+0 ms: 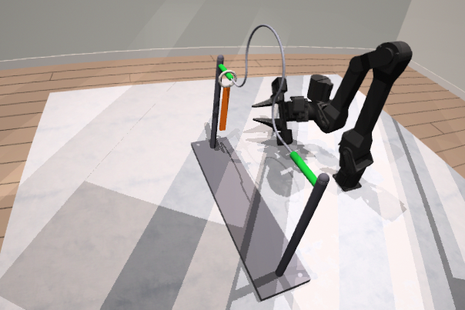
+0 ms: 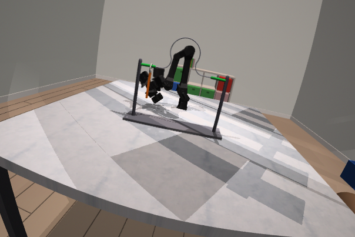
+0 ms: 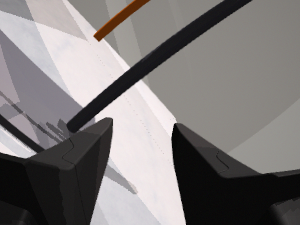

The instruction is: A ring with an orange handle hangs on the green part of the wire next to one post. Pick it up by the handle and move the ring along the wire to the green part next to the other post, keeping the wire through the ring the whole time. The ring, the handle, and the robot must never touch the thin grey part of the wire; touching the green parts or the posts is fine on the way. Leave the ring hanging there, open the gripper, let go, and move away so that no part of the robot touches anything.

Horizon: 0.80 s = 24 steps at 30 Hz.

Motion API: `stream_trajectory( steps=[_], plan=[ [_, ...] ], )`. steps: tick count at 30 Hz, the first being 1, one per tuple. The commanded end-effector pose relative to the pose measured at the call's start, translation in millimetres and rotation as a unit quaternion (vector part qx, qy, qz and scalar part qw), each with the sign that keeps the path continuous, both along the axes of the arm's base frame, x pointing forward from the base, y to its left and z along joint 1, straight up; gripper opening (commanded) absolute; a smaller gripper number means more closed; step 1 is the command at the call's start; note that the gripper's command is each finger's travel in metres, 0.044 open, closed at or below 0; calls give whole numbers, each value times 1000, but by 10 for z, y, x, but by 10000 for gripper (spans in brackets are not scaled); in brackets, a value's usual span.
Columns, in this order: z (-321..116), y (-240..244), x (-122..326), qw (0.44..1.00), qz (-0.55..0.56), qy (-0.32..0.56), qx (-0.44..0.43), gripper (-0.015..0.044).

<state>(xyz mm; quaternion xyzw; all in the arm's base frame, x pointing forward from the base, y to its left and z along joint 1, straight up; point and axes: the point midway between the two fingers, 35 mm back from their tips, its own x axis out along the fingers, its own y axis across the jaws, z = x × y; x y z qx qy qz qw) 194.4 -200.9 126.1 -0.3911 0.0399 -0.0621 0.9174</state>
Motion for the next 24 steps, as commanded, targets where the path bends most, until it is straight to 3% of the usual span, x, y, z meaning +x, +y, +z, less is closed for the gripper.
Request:
stream_trajectory(
  steps=[1,7,24],
  plan=[
    [-230,195,22,990,41,-5,134,160],
    [-426,410,23,957,81,-4,280,160],
    [-283,331,236,945,81,-10,318,160]
  ],
)
